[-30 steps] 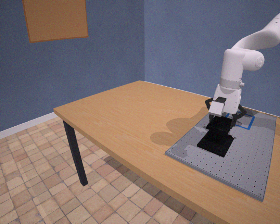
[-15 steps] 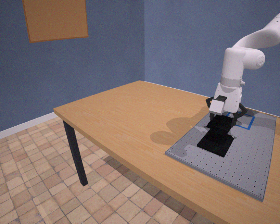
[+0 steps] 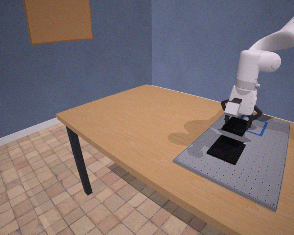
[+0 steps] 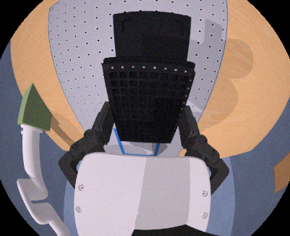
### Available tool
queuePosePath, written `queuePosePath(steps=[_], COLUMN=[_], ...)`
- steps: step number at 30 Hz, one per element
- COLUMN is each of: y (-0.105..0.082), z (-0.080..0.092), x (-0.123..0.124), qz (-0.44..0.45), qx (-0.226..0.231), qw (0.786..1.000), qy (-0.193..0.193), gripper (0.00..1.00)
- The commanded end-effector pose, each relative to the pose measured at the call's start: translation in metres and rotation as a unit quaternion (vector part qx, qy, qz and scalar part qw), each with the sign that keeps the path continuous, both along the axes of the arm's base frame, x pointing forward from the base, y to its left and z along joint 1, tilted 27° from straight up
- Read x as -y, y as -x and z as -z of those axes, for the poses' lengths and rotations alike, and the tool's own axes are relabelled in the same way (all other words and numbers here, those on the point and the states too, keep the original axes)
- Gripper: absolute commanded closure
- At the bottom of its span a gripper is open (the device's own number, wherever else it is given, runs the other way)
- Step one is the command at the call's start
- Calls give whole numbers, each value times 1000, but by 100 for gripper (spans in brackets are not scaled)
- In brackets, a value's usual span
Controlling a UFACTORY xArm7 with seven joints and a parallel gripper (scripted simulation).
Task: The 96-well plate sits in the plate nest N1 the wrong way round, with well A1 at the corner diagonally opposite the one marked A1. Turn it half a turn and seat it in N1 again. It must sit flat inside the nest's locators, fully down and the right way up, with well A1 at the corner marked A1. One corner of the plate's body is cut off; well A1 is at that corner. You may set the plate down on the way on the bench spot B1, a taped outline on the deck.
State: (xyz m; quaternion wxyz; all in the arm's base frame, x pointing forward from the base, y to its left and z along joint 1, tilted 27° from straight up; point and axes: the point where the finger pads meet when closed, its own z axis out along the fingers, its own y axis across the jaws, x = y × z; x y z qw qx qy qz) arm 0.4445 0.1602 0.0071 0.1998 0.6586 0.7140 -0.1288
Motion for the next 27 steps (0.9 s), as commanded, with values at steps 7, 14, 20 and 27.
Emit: queuePosePath(steps=[7,14,20,27], y=[0,0,1,1], z=[-11,-21,-29,-36], x=[19,40,58,74], qz=[-2,-2,-2,-2], qx=[2,2,2,2], qw=[1000,1000,1000,1000], qy=[-2,-2,-1,-1], gripper=[100,100,100,100])
